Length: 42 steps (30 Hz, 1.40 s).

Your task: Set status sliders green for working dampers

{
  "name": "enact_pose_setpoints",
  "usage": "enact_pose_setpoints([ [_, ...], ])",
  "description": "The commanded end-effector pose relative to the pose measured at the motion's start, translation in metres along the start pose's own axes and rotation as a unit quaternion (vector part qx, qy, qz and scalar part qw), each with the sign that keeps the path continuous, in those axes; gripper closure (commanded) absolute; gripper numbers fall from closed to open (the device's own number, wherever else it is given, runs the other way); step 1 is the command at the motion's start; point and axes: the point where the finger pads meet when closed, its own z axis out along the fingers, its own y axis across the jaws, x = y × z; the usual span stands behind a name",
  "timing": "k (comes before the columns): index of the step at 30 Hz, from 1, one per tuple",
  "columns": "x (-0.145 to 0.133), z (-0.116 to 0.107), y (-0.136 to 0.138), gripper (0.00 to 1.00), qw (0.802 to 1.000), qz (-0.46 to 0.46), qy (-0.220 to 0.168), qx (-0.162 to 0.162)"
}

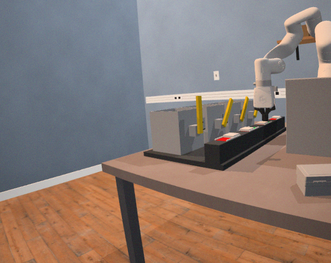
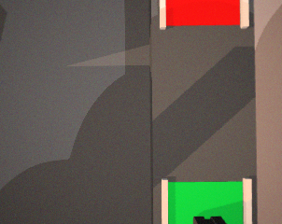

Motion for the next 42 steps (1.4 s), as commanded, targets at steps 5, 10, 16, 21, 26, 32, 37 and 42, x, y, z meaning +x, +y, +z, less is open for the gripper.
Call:
enact_pose_setpoints([
  [5, 0.001, -0.001, -0.001, 1.00, 1.000, 0.000, 0.000, 0.001],
  [10, 0.002, -0.001, -0.001, 1.00, 1.000, 0.000, 0.000, 0.001],
  [16, 0.006, -0.001, -0.001, 1.00, 1.000, 0.000, 0.000, 0.001],
  [21, 0.006, -0.001, -0.001, 1.00, 1.000, 0.000, 0.000, 0.001],
  [26, 0.006, -0.002, -0.001, 1.00, 1.000, 0.000, 0.000, 0.001],
  [32, 0.006, -0.014, -0.001, 1.00, 1.000, 0.000, 0.000, 0.001],
  [37, 0.006, -0.029, -0.001, 1.00, 1.000, 0.000, 0.000, 0.001],
  [42, 0.006, -0.036, -0.001, 1.00, 1.000, 0.000, 0.000, 0.001],
])
